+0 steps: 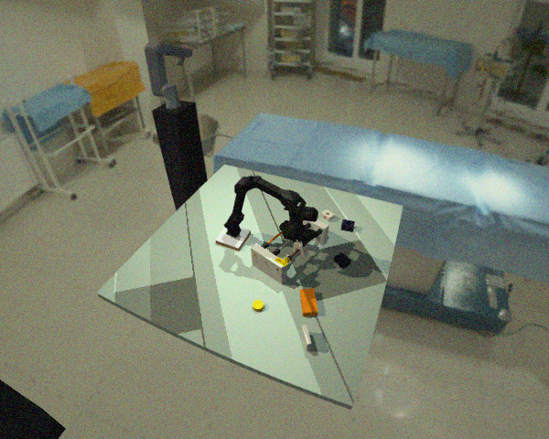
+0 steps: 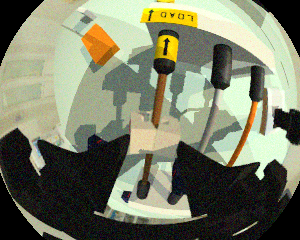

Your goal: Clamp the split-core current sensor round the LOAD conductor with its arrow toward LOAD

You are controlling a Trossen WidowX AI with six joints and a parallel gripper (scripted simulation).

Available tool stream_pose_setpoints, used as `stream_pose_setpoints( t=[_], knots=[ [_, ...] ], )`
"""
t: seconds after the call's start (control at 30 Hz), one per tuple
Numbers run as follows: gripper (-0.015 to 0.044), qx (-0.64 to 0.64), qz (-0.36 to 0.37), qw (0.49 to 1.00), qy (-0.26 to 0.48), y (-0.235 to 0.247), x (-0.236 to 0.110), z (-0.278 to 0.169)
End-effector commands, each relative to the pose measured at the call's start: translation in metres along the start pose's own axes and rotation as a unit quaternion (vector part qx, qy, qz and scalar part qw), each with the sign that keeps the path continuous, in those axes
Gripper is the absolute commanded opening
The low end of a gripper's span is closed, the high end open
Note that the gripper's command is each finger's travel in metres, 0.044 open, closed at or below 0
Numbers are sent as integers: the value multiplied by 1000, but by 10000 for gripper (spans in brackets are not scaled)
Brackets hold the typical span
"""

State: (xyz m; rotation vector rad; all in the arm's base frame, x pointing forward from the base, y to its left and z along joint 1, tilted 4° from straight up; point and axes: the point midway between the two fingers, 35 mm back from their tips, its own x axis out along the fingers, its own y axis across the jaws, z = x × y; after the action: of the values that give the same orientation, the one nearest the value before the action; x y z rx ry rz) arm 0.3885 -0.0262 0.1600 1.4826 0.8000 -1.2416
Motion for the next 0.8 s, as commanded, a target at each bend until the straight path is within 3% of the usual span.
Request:
stream_pose_setpoints(
  t=[0.0, 0.37, 0.77],
  knots=[
    [0, -3, -22, 1000, 2, 4, 0, -1],
    [0, -4, -82, 997, 3, 10, 2, 0],
    [315, -2, -64, 998, 0, 7, 3, 0]
  ],
)
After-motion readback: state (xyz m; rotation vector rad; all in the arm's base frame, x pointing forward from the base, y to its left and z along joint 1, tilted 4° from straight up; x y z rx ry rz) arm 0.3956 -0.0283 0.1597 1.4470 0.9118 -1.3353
